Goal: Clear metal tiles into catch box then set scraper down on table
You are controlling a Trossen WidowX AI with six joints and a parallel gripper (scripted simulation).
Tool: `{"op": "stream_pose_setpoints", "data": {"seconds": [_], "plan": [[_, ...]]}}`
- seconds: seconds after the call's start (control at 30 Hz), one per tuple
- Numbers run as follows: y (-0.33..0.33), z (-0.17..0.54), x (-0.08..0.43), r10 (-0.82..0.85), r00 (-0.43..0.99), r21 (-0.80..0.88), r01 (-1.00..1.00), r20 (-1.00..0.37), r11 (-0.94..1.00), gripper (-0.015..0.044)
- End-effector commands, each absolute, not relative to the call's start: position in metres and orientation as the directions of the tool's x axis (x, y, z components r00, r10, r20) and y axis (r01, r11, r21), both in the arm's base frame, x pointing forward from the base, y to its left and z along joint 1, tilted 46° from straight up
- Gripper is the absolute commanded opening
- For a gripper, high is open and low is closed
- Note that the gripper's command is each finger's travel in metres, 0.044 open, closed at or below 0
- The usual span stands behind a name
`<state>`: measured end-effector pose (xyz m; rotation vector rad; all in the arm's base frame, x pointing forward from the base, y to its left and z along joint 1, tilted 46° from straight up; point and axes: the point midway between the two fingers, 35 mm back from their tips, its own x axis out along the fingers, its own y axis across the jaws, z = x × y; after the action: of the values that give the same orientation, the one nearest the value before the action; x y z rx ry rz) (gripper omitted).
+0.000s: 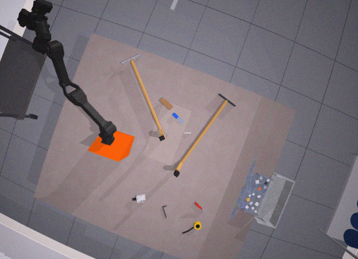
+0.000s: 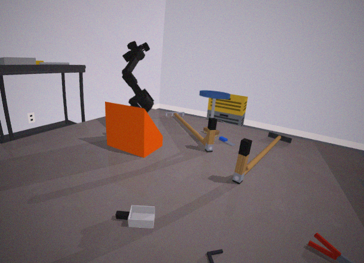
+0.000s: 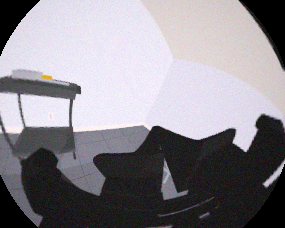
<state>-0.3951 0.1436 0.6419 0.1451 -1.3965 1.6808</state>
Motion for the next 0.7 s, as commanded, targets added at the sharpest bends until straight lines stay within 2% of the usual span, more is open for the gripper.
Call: {"op": "stream_pose_setpoints", "data": {"seconds": [0.0,0.67], "plan": [[0.141,0.656,-0.378,0.558,-0.543,-0.695,-0.714,0.628,0.087,0.0],[0.127,0.706,-0.304,0.546,-0.395,-0.57,-0.799,0.738,0.192,0.0]]}}
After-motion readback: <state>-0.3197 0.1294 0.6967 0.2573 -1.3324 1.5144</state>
